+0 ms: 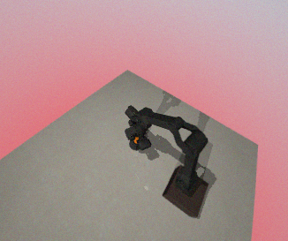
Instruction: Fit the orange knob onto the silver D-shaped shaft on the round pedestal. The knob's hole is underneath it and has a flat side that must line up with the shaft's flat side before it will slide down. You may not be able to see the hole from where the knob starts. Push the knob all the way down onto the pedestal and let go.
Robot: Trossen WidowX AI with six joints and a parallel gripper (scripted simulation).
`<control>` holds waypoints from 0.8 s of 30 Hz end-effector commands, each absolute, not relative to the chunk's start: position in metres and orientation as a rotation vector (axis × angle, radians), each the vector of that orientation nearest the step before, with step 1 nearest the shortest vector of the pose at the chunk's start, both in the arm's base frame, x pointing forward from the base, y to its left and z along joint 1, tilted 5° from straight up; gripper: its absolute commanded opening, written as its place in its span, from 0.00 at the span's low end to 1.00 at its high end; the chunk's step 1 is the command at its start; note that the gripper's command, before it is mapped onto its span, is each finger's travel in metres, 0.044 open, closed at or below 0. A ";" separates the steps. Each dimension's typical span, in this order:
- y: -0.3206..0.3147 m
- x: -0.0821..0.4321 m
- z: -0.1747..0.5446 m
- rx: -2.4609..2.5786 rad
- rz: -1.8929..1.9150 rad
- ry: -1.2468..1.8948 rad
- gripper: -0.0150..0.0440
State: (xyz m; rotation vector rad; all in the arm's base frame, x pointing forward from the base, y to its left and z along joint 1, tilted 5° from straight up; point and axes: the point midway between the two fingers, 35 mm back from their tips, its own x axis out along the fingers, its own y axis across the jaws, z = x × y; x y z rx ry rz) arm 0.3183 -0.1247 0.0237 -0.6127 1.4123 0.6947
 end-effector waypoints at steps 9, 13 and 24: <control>-0.129 0.324 0.023 -0.482 0.560 1.452 0.25; -0.129 0.324 0.022 -0.482 0.560 1.452 0.25; -0.127 0.319 0.026 -0.482 0.560 1.452 0.25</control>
